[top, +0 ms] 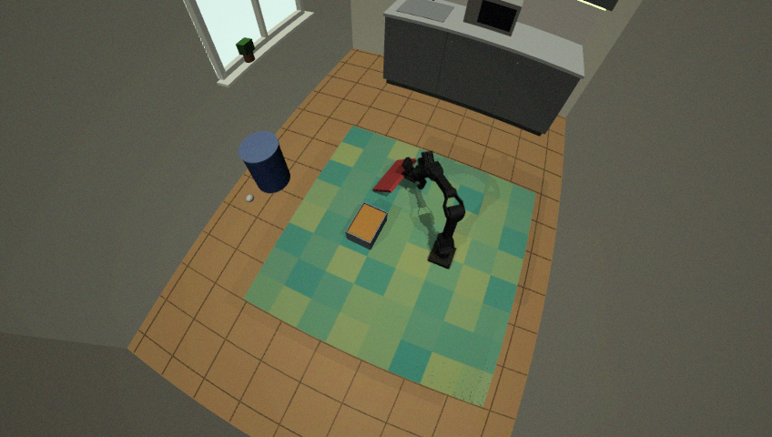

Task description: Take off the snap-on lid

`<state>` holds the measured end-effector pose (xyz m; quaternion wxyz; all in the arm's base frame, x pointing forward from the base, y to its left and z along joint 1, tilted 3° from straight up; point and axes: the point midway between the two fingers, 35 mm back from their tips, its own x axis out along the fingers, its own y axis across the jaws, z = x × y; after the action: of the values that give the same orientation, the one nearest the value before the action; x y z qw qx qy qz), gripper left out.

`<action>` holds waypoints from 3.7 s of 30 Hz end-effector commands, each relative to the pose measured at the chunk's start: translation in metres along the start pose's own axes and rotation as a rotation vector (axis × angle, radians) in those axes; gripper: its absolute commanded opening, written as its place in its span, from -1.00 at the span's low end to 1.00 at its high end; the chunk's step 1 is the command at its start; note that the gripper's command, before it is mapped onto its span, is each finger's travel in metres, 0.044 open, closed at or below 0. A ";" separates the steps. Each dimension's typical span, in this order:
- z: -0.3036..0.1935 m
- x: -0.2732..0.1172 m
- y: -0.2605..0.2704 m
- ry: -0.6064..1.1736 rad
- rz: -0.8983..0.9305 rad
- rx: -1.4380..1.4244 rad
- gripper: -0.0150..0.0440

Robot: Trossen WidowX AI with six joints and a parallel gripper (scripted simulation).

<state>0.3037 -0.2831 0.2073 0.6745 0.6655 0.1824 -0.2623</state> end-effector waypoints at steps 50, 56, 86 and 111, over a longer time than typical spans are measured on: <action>0.000 0.027 -0.031 0.002 0.008 -0.009 -0.49; 0.000 0.030 -0.034 0.002 0.008 -0.009 -0.49; 0.000 0.046 -0.053 0.002 0.008 -0.009 -0.49; 0.000 0.059 -0.068 0.002 0.008 -0.009 -0.49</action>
<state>0.3084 -0.2954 0.1333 0.6879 0.6582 0.1660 -0.2569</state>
